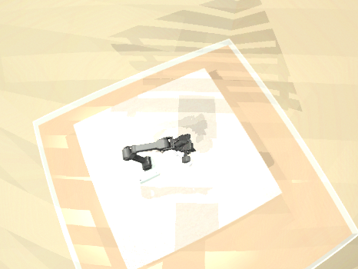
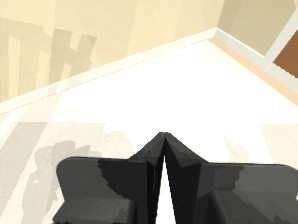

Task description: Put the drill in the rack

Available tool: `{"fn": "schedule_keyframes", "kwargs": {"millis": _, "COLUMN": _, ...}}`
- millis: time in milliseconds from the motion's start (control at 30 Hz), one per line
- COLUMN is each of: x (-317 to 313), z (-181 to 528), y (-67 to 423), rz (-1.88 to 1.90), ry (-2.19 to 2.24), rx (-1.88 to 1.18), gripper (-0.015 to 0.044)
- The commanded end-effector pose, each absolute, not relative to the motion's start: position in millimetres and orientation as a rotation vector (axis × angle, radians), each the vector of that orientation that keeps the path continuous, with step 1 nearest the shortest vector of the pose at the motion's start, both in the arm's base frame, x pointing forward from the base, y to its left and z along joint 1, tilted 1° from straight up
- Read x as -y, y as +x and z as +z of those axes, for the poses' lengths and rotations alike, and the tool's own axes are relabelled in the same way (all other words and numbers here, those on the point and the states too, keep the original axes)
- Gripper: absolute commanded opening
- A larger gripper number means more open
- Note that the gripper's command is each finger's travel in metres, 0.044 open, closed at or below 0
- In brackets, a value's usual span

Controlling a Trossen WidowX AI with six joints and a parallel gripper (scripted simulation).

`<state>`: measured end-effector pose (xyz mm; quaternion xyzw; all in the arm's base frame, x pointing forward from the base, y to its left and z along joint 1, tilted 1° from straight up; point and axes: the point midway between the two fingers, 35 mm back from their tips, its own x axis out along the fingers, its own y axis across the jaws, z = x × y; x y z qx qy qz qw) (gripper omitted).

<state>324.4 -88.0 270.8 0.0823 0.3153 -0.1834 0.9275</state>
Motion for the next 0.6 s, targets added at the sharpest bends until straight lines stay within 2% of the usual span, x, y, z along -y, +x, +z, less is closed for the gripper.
{"fn": "schedule_keyframes", "kwargs": {"millis": 0, "x": 76, "z": 215, "y": 326, "rz": -0.236, "ry": 0.004, "rx": -0.947, "gripper": 0.0}}
{"fn": "schedule_keyframes", "kwargs": {"millis": 267, "x": 48, "z": 119, "y": 294, "rz": 0.253, "ry": -0.268, "rx": -1.527, "gripper": 0.0}}
{"fn": "schedule_keyframes", "kwargs": {"millis": 567, "x": 48, "z": 113, "y": 293, "rz": 0.255, "ry": -0.267, "rx": -1.537, "gripper": 0.0}}
